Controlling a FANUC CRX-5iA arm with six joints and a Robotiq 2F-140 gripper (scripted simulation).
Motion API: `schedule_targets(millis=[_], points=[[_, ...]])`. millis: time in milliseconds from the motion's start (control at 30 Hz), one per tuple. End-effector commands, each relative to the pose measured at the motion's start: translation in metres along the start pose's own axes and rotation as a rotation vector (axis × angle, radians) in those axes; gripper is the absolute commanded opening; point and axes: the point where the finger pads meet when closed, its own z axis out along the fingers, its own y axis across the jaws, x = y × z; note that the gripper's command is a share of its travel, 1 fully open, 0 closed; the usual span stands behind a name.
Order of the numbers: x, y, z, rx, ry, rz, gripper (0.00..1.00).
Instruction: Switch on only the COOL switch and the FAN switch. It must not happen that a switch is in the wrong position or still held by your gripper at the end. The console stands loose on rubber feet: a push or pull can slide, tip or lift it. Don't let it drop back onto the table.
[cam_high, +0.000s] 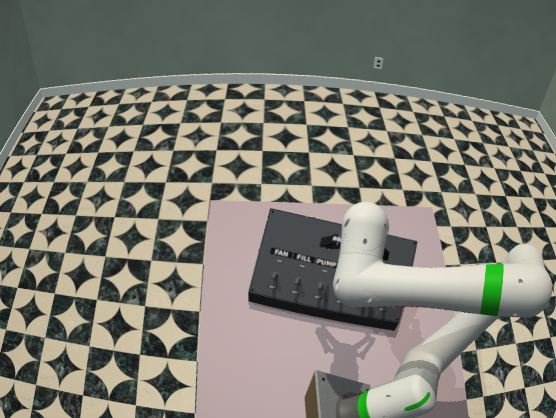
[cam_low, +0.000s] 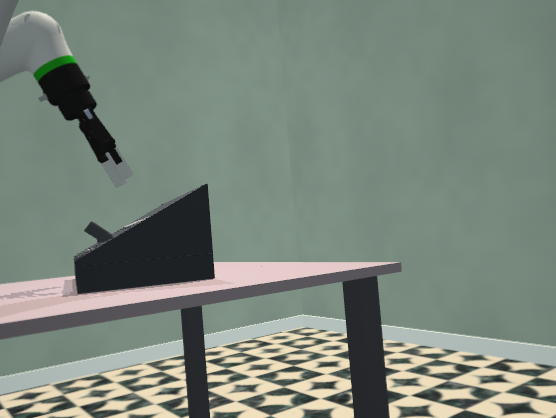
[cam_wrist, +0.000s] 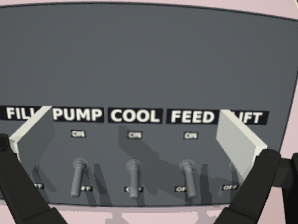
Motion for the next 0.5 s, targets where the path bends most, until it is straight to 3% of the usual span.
schedule_targets(millis=[0,467], points=[[0.000,0.000,0.000,0.000,0.000,0.000,1.00],[0.000,0.018,0.000,0.000,0.000,0.000,1.00]])
